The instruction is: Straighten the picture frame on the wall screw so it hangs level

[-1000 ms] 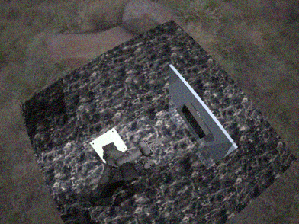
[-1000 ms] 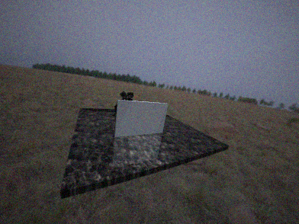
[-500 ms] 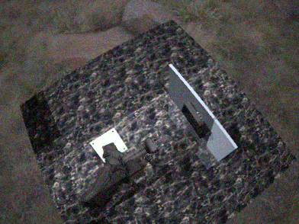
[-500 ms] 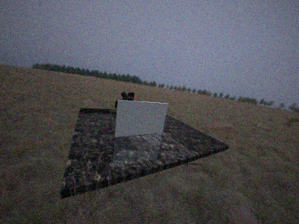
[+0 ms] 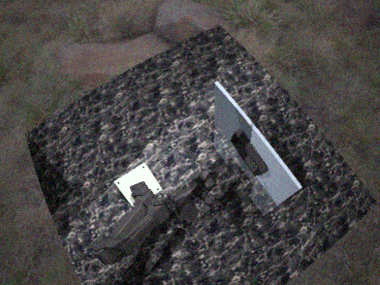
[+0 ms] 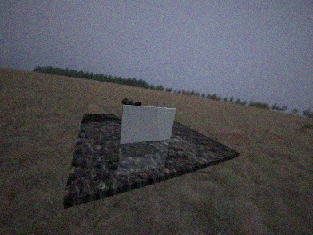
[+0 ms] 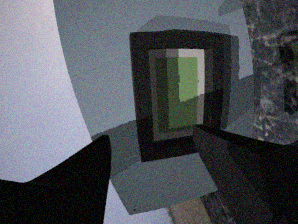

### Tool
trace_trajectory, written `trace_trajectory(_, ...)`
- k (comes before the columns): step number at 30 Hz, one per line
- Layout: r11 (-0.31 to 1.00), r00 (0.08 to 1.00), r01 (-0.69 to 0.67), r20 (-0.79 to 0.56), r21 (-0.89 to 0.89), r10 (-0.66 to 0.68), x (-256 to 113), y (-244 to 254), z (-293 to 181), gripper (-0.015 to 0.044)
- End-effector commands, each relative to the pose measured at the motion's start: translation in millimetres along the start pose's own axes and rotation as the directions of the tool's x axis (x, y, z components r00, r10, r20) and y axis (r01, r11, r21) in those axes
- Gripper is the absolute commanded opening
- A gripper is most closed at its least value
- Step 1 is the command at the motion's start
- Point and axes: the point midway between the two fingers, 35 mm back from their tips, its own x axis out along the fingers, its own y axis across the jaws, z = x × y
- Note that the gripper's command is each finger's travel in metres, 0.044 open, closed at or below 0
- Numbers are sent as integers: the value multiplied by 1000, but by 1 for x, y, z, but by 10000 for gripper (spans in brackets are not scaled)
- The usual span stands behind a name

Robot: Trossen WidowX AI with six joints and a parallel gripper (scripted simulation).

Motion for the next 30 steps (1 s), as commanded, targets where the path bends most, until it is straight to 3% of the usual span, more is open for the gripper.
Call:
trace_trajectory(1,1000,1000,-1,-7,5,1,-1,-2,-3,260)
trace_trajectory(10,1000,1000,-1,-7,5,1,5,-1,-2,260)
trace_trajectory(22,1000,1000,-4,-5,5,4,75,-1,-3,260)
trace_trajectory(30,1000,1000,-4,-5,5,4,79,-2,-4,260)
